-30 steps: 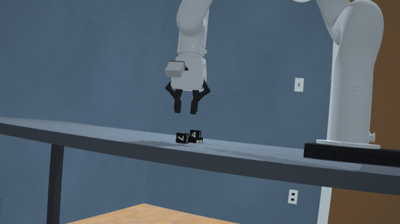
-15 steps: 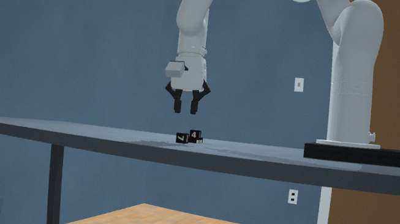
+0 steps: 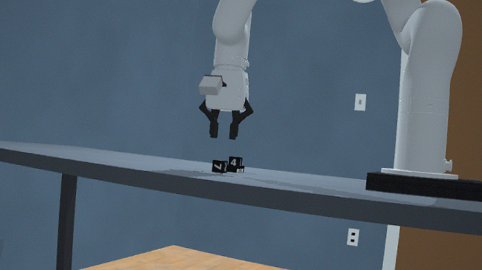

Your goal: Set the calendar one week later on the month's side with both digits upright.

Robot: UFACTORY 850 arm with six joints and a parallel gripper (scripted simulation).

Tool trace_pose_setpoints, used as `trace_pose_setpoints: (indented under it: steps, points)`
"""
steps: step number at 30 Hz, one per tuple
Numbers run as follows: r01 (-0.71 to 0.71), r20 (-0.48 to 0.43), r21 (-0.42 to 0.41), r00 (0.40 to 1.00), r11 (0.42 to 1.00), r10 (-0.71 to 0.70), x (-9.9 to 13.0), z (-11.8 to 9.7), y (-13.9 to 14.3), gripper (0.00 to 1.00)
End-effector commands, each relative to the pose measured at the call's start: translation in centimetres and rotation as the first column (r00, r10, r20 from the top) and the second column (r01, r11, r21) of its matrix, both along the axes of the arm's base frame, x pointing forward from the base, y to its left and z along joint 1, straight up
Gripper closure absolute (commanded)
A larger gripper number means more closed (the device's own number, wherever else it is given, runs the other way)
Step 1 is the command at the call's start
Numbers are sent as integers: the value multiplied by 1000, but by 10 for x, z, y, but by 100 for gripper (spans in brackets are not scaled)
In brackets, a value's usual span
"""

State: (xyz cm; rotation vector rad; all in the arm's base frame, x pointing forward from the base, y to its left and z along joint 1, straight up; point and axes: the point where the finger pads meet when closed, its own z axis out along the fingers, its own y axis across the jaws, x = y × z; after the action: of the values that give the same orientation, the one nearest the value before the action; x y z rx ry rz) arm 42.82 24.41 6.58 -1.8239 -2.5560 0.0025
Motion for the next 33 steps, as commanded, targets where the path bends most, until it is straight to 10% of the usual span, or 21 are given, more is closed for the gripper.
trace_pose_setpoints:
  steps: [1, 33]
  points:
    - [0, 1, 1, 1000, 1000, 0, 1, -5, 0, 53]
    - [0, 1, 1, 1000, 1000, 0, 1, -43, 0, 53]
